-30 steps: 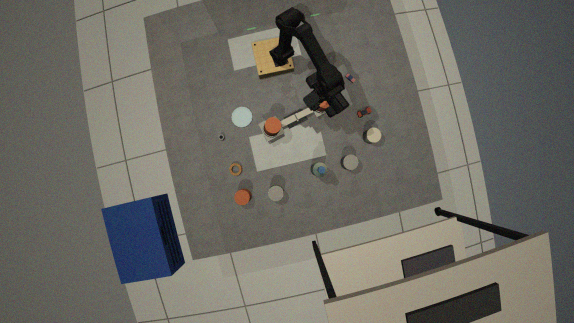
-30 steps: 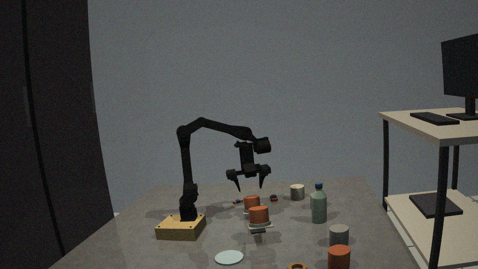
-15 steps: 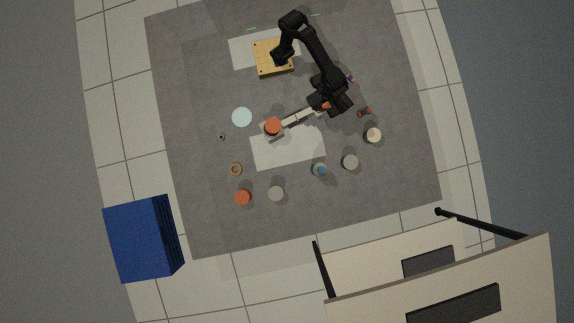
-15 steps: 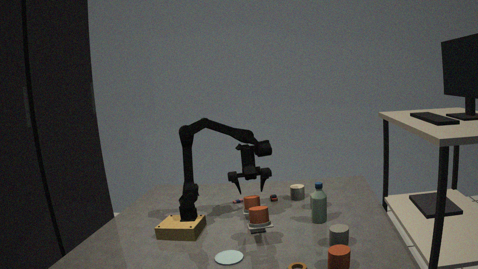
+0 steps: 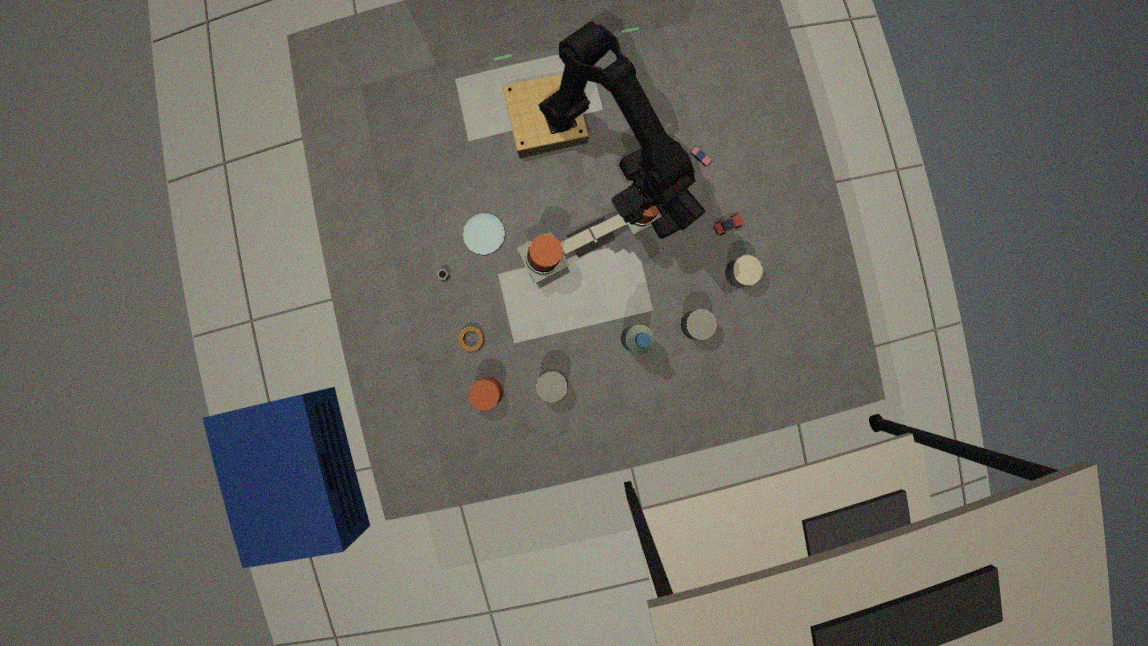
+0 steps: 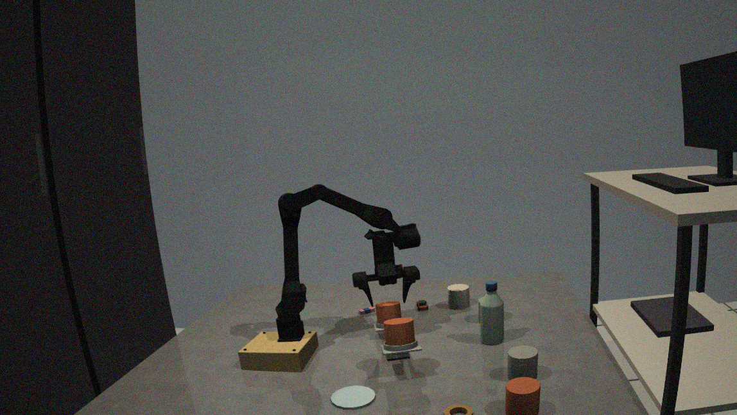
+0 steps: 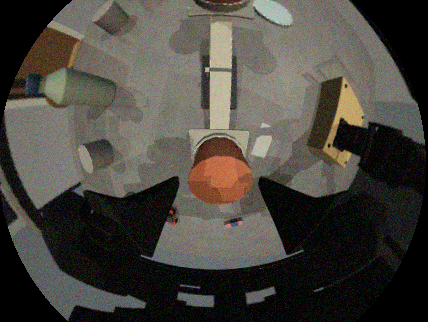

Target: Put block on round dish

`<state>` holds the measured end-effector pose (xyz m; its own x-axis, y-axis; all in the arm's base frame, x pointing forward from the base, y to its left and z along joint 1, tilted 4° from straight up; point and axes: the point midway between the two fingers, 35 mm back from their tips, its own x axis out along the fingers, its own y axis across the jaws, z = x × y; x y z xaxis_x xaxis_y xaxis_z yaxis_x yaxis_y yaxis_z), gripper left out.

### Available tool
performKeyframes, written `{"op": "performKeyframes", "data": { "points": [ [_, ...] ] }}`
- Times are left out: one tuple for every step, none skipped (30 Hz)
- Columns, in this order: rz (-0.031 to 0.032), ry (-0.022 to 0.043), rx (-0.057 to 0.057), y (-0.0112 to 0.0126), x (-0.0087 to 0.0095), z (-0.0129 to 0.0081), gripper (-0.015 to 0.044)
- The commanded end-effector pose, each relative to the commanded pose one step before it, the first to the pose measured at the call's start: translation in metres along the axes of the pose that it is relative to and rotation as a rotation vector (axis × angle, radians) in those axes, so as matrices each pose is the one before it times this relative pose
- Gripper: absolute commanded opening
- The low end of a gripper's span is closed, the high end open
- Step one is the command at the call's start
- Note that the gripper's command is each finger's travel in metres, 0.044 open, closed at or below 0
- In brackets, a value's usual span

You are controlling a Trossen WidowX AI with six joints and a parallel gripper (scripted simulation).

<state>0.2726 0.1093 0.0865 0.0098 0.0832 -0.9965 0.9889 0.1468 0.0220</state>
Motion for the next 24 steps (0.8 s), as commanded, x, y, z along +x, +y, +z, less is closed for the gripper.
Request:
{"op": "performKeyframes", "data": {
  "points": [
    [-0.00046,-0.00331,0.0061,0.00019,0.00806,0.00043,0.0440],
    [-0.00001,0.00001,0.0000,0.00002,0.00162,0.00000,0.0440],
    [-0.00001,0.00001,0.0000,0.00001,0.00162,0.00000,0.0440],
    [-0.00001,0.00001,0.0000,0.00000,0.00162,0.00000,0.0440],
    [-0.00001,0.00001,0.0000,-0.00001,0.00162,0.00000,0.0440],
    [-0.00001,0.00001,0.0000,-0.00002,0.00162,0.00000,0.0440],
    [-0.00001,0.00001,0.0000,-0.00004,0.00162,0.00001,0.0440],
    [-0.00001,0.00001,0.0000,-0.00005,0.00161,0.00001,0.0440],
    [-0.00001,0.00001,0.0000,-0.00006,0.00161,0.00001,0.0440],
    [-0.00001,0.00001,0.0000,-0.00007,0.00161,0.00001,0.0440],
    [-0.00001,0.00001,0.0000,-0.00008,0.00161,0.00001,0.0440],
    [-0.00002,0.00001,0.0000,-0.00009,0.00160,0.00002,0.0440],
    [-0.00002,0.00001,0.0000,-0.00010,0.00160,0.00002,0.0440],
    [-0.00002,0.00001,0.0000,-0.00011,0.00160,0.00002,0.0440],
    [-0.00002,0.00001,0.0000,-0.00012,0.00159,0.00002,0.0440],
    [-0.00002,0.00001,0.0000,-0.00013,0.00160,0.00002,0.0440],
    [-0.00002,0.00001,0.0000,-0.00014,0.00159,0.00003,0.0440],
    [-0.00002,0.00001,0.0000,-0.00015,0.00159,0.00003,0.0440],
    [-0.00002,0.00001,0.0000,-0.00016,0.00159,0.00003,0.0440],
    [-0.00002,0.00001,0.0000,-0.00017,0.00158,0.00003,0.0440],
    [-0.00002,0.00001,0.0000,-0.00018,0.00158,0.00003,0.0440],
    [-0.00003,0.00001,0.0000,-0.00018,0.00157,0.00003,0.0440],
    [-0.00002,0.00000,0.0000,-0.00015,0.00125,0.00003,0.0440],
    [-0.00001,0.00000,0.0000,-0.00010,0.00075,0.00002,0.0440]
  ]
}}
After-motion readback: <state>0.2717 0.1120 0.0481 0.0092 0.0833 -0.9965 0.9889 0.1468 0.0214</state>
